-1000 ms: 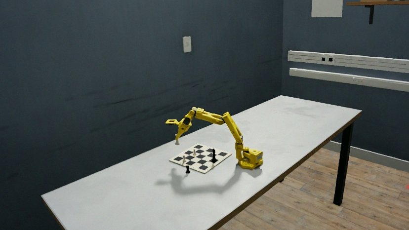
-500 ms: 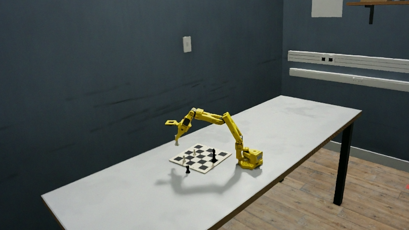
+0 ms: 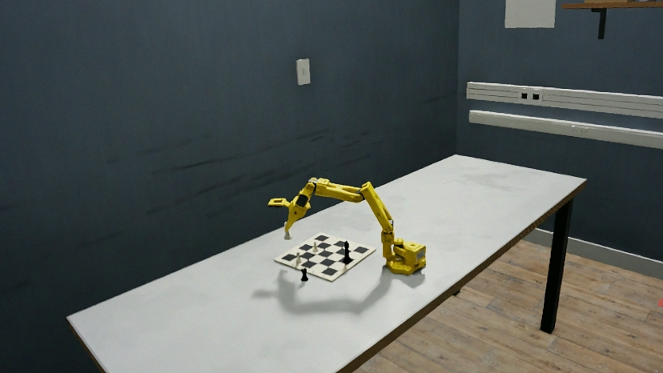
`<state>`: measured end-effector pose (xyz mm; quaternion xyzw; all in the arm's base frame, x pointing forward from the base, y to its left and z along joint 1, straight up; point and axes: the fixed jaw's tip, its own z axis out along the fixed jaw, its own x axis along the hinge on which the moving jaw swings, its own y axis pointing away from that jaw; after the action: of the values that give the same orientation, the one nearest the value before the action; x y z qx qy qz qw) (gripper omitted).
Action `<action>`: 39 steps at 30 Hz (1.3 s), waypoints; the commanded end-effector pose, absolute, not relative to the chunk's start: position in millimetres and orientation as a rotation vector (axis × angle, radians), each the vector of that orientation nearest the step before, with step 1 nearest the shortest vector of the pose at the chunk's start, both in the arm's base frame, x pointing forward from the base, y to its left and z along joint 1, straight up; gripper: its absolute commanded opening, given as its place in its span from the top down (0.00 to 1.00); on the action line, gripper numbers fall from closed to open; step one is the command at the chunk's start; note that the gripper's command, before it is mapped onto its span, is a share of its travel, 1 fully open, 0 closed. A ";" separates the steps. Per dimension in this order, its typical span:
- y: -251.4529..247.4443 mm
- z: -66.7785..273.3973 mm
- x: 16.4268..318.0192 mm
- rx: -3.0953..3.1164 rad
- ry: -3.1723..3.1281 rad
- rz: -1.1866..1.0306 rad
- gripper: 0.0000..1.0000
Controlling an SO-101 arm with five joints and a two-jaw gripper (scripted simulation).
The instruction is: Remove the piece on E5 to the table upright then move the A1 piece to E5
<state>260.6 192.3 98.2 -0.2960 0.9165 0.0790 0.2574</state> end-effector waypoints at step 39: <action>195.4 59.3 260.0 -0.805 2.472 0.225 1.00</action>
<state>261.0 192.6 59.1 -0.2965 0.9182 0.0771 0.2512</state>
